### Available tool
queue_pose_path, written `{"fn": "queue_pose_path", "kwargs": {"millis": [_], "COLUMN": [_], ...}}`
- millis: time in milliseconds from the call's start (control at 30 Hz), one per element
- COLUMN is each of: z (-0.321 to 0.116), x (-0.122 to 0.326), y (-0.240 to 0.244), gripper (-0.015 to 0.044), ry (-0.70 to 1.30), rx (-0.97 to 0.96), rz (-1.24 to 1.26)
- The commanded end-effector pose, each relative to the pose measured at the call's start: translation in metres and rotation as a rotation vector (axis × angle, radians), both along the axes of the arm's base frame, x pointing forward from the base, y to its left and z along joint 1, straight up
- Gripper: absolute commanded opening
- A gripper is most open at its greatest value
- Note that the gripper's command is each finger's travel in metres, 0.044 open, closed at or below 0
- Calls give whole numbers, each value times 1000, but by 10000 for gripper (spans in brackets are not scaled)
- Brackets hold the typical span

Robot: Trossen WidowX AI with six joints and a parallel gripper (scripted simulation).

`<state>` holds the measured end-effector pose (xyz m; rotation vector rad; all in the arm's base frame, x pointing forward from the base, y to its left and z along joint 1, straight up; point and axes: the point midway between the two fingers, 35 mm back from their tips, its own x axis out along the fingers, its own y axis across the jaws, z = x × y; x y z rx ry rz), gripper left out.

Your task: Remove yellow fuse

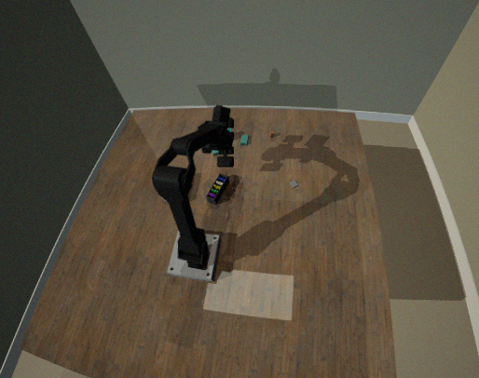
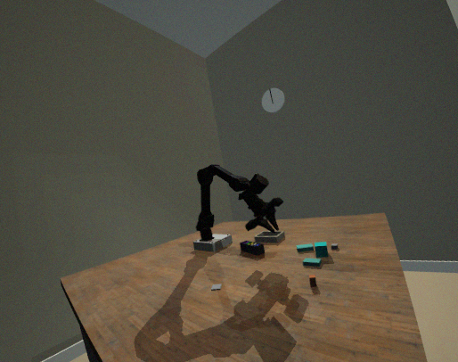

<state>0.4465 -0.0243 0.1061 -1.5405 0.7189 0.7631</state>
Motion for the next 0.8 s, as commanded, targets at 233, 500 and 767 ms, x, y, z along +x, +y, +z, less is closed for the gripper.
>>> {"fn": "queue_pose_path", "kwargs": {"millis": [233, 500, 767], "z": [-34, -34, -37], "x": [-146, -142, -142], "y": [28, 30, 30], "gripper": [74, 74, 74], "ry": [586, 591, 591], "rx": [134, 134, 134], "rz": [-330, -333, -333]}}
